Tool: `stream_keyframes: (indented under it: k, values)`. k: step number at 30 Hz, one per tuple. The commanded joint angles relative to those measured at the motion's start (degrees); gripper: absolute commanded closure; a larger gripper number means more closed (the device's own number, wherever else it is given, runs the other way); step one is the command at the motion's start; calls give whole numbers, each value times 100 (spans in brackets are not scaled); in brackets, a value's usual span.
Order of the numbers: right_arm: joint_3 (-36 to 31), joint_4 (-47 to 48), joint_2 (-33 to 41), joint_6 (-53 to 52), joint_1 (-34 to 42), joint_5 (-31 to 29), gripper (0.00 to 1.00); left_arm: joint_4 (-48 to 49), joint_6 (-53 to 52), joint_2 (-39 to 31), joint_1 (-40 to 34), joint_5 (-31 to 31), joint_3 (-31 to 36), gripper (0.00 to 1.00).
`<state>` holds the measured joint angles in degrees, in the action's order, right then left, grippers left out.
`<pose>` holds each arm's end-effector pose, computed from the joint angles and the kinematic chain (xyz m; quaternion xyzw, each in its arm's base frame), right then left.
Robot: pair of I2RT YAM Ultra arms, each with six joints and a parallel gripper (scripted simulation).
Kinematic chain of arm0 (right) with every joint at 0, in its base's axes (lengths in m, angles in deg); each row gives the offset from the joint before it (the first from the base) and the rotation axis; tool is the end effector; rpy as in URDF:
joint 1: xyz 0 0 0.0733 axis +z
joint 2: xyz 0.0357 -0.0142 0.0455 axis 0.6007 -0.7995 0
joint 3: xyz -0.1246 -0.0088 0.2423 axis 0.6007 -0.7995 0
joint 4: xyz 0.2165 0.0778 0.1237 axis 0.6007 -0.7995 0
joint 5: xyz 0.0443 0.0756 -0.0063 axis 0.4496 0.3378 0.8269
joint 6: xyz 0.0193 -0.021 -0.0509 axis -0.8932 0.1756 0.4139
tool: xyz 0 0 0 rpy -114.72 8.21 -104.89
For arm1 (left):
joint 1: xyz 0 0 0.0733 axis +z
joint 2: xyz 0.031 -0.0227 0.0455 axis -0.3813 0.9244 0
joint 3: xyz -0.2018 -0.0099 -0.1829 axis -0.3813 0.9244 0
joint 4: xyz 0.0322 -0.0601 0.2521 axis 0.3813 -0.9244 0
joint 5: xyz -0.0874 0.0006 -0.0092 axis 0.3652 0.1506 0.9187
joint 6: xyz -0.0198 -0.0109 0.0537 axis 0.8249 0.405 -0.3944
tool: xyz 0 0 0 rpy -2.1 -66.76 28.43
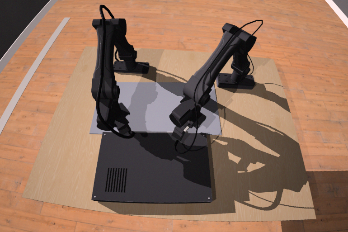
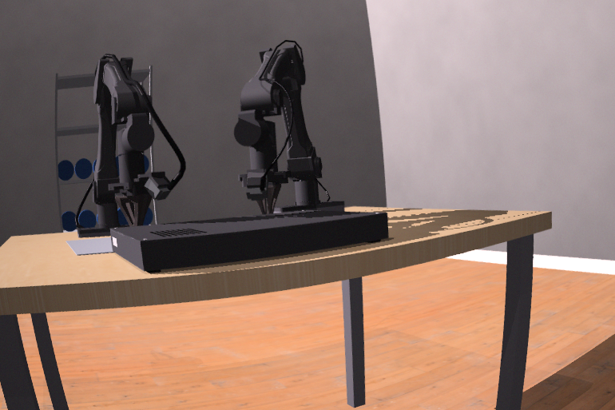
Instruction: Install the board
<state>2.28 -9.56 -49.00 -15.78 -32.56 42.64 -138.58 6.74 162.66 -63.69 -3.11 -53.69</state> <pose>0.3724 0.0295 0.1693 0.3813 -0.9244 -0.0016 0.0041 0.2873 -0.2511 0.1494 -0.3165 -0.9486 -0.0002 0.0077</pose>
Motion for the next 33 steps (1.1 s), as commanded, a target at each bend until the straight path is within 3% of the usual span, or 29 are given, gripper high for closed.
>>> stream_keyframes:
  k: [1,8,12,22,33]
  values:
    - [-111,138,136,-120,52,0,97,129,114,-179,-11,-50,122,97]
    - [-112,139,136,-169,45,-1,97,128,162,-179,-10,-50,122,97]
    - [-121,140,143,-962,61,27,97,47,957,-118,-49,-30,47,97]
    - [-215,169,208,-1668,163,24,97,56,1658,-91,-149,-35,2,97]
    - [-232,187,221,-1731,164,9,97,52,1718,-90,-132,-47,1,97]
